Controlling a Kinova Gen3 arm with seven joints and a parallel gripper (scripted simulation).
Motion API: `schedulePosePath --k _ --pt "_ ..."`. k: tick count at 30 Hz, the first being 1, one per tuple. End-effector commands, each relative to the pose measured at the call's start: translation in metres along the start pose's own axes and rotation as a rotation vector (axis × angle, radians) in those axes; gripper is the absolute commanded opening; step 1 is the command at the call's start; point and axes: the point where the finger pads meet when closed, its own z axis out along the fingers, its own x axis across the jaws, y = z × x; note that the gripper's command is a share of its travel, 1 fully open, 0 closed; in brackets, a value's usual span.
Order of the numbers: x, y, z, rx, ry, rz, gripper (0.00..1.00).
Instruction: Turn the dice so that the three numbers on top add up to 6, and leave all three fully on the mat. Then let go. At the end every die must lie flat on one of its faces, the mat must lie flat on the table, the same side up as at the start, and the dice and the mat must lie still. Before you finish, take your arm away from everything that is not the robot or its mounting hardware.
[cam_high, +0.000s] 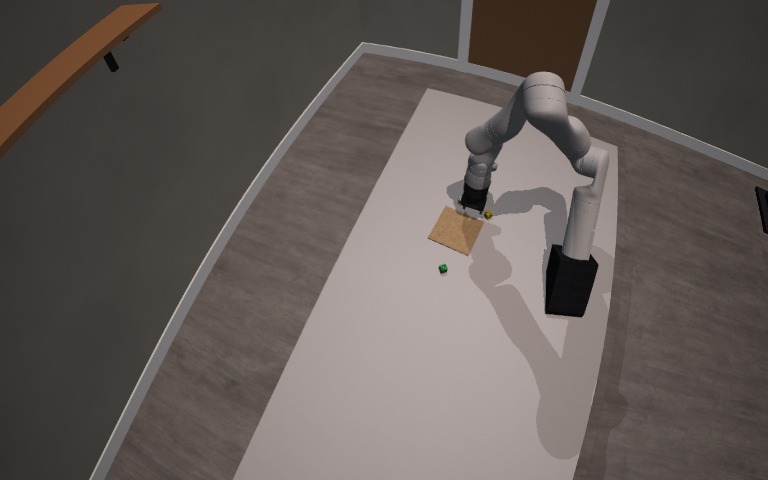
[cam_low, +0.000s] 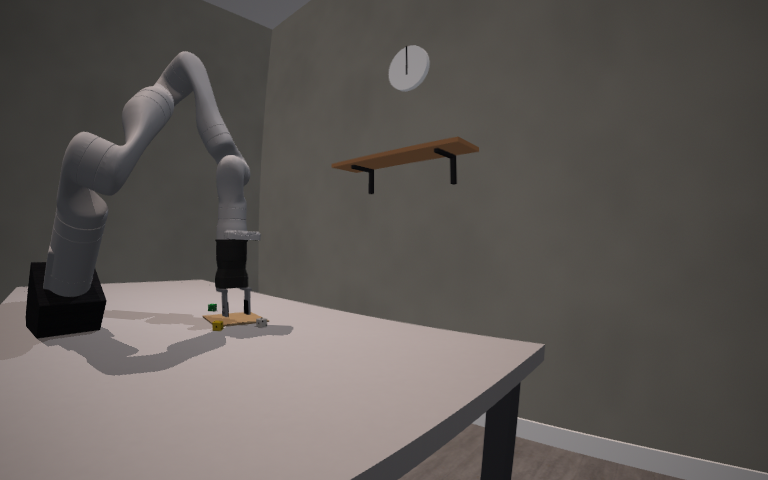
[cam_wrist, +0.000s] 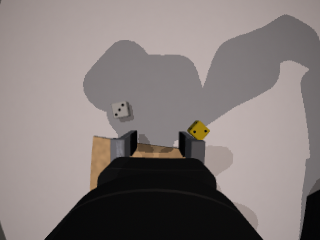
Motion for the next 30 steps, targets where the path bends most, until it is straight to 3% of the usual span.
schedulePosePath --k 1,10,30 --pt "0.015 0.007 -0.004 -0.005 -0.002 -0.011 1.00" --pt "0.049 0.015 -0.004 -0.005 -0.002 -0.011 1.00" --pt "0.050 0.016 -0.004 -0.005 -0.002 -0.011 1.00"
